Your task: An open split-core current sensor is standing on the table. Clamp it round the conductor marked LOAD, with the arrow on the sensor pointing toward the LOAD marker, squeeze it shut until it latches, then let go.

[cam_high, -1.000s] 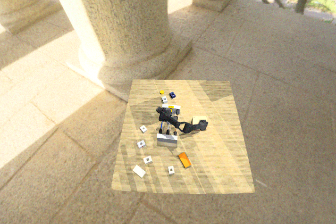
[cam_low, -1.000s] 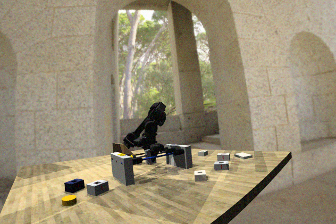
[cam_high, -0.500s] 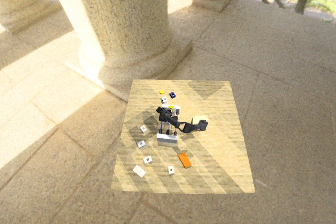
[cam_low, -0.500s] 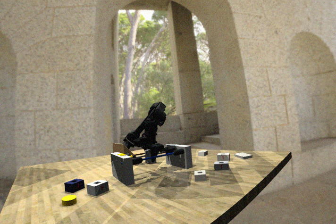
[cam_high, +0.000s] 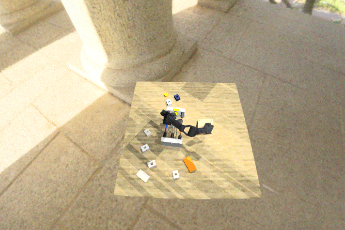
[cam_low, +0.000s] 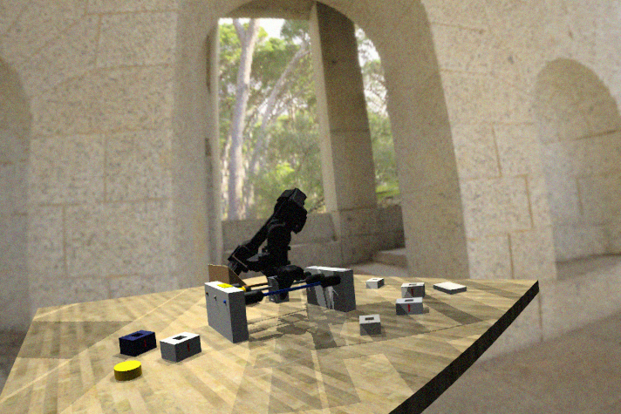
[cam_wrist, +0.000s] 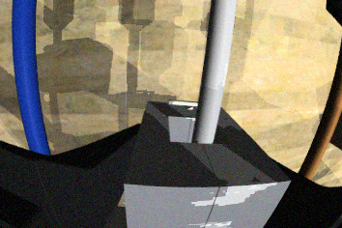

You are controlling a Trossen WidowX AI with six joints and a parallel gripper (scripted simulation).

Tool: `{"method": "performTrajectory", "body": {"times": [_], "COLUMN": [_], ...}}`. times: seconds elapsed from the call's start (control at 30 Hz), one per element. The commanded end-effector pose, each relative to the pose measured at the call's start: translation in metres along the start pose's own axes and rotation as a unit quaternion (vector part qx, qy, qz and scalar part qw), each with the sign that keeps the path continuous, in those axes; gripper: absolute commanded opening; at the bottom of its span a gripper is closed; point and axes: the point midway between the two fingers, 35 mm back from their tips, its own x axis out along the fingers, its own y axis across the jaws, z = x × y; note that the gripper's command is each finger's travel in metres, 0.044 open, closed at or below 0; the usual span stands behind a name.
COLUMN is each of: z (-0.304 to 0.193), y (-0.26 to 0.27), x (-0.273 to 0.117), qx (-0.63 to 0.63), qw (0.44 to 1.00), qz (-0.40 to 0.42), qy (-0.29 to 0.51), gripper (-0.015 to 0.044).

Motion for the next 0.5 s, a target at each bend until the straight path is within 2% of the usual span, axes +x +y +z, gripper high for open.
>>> {"method": "performTrajectory", "body": {"times": [0.0, 0.1, 0.17, 0.2, 0.47], "z": [0.0001, 0.0010, 0.0019, 0.0015, 0.0015], "y": [0.0001, 0.0010, 0.0018, 0.0019, 0.0019], "x": [0.0000, -0.0001, -0.0004, -0.0002, -0.0002], "qx": [0.000, 0.000, -0.001, -0.001, -0.001], "qw": [1.000, 1.000, 0.999, 1.000, 1.000], "qz": [0.002, 0.022, 0.045, 0.017, 0.017], "qy": [0.000, -0.001, -0.001, -0.001, -0.001], "gripper": [0.0085, 0.0006, 0.0000, 0.0000, 0.0000]}}
